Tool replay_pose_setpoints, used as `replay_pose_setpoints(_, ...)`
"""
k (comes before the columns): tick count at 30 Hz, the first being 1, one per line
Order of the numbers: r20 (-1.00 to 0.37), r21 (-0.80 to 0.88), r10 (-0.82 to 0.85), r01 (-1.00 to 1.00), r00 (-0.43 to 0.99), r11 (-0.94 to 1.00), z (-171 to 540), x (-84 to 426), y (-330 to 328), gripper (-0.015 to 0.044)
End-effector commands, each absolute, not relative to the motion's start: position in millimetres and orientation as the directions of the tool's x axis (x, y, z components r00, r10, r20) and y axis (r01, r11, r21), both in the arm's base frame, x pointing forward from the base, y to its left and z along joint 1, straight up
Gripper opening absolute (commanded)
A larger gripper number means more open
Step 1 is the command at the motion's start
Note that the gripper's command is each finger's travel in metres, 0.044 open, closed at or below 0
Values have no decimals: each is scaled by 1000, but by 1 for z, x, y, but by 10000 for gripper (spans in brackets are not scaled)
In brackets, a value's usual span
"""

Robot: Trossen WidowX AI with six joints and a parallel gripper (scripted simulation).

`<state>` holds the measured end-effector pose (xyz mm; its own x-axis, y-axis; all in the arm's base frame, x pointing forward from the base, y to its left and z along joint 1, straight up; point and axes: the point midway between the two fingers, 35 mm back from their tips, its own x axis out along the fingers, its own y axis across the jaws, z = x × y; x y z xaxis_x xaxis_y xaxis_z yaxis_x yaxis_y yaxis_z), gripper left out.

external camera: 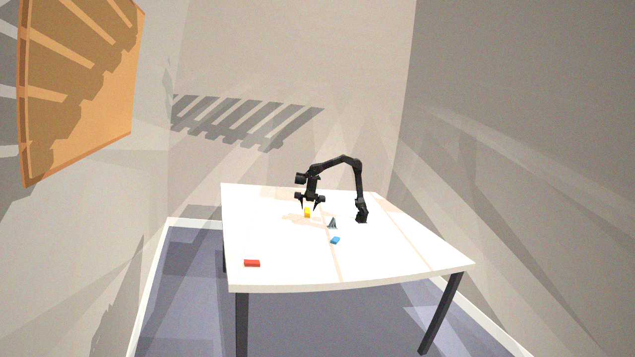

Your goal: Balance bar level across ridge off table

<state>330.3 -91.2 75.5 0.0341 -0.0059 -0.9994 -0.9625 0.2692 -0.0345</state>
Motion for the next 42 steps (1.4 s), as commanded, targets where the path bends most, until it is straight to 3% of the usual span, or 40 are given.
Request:
replay_pose_setpoints(1, -999, -34, -9, -964, 33, 263, 69, 330, -92, 315)
replay_pose_setpoints(25, -999, -34, -9, -964, 33, 263, 51, 331, -92, 315)
replay_pose_setpoints(31, -1000, -31, -5, -963, 31, 269, 51, 330, -91, 157)
replay_pose_setpoints(39, -1000, -31, -5, -963, 31, 269, 51, 330, -91, 104)
replay_pose_setpoints(42, -1000, -31, -5, -963, 31, 269, 54, 331, -91, 25)
